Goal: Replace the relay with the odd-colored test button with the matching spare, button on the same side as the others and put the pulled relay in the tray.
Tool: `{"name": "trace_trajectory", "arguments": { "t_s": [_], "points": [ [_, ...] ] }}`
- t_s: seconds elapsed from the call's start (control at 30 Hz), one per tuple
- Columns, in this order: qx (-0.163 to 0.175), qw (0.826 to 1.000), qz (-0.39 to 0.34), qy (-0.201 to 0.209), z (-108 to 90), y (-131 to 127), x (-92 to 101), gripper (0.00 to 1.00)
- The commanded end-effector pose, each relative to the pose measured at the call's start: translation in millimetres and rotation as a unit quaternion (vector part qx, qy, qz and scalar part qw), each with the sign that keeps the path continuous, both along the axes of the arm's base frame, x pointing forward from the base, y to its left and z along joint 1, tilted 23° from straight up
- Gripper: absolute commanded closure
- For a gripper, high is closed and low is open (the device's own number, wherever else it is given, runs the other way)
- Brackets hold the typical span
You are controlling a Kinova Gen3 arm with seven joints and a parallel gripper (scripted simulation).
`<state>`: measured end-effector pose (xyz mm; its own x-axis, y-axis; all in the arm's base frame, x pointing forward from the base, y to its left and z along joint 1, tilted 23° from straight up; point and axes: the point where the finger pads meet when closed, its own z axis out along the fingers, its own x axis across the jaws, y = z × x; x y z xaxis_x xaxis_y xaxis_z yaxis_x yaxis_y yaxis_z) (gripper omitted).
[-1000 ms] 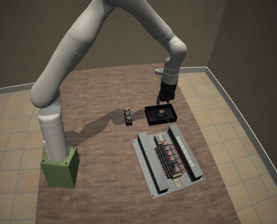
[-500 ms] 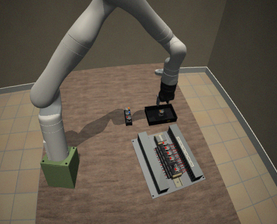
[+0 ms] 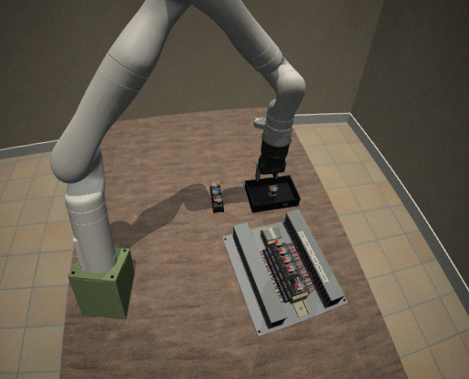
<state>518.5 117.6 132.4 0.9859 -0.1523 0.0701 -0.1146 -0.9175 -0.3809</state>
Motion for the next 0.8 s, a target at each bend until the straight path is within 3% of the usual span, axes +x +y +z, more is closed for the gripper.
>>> {"name": "trace_trajectory", "arguments": {
  "t_s": [0.0,0.1,0.6,0.77],
  "points": [
    [0.002,1.000,-0.025,0.002,4.6,-7,-7.3,0.00],
    [0.003,1.000,-0.030,0.004,4.6,-7,-10.1,0.00],
    [0.003,1.000,-0.030,0.004,3.3,-15,-65.5,0.00],
    [0.002,1.000,-0.027,0.010,-0.3,-14,-75.3,0.00]
  ]
}}
